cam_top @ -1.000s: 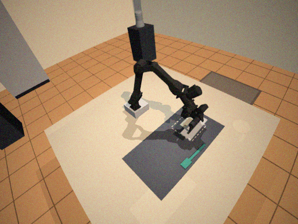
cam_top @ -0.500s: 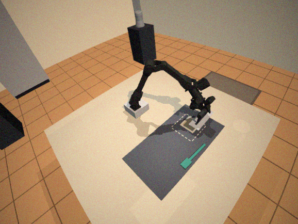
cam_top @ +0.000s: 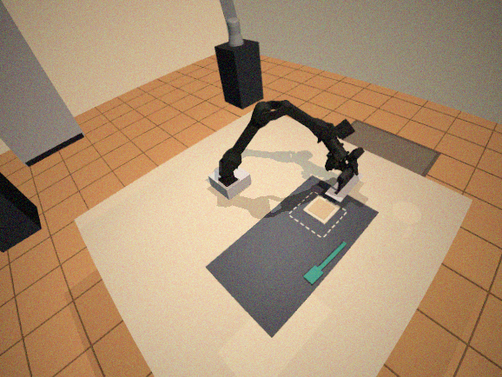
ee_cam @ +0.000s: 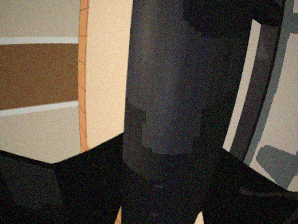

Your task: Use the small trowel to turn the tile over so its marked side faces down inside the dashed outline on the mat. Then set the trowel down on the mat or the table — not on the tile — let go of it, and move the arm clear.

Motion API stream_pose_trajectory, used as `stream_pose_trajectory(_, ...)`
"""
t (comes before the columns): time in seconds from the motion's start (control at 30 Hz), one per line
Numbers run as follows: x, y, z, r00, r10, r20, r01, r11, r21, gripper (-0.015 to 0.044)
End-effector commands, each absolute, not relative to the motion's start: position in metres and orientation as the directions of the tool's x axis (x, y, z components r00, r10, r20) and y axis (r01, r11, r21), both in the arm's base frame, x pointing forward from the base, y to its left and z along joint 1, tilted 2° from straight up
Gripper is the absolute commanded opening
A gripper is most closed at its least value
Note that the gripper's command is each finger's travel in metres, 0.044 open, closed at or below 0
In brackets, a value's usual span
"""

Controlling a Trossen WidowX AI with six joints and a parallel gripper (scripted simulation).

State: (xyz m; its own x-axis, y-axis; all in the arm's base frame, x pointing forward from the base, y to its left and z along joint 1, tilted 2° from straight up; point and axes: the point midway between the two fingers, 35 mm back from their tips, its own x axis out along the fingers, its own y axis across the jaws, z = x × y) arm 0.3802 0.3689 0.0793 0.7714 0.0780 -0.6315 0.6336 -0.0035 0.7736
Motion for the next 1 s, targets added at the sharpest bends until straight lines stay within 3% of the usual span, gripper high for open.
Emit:
stream_pose_trajectory(0.0,0.377,0.378,0.082,0.787,0.069,-0.614,0.616,-0.021,0.787,0.0)
stream_pose_trajectory(0.97,0.379,0.38,0.046,0.786,0.069,-0.614,0.616,-0.021,0.787,0.0)
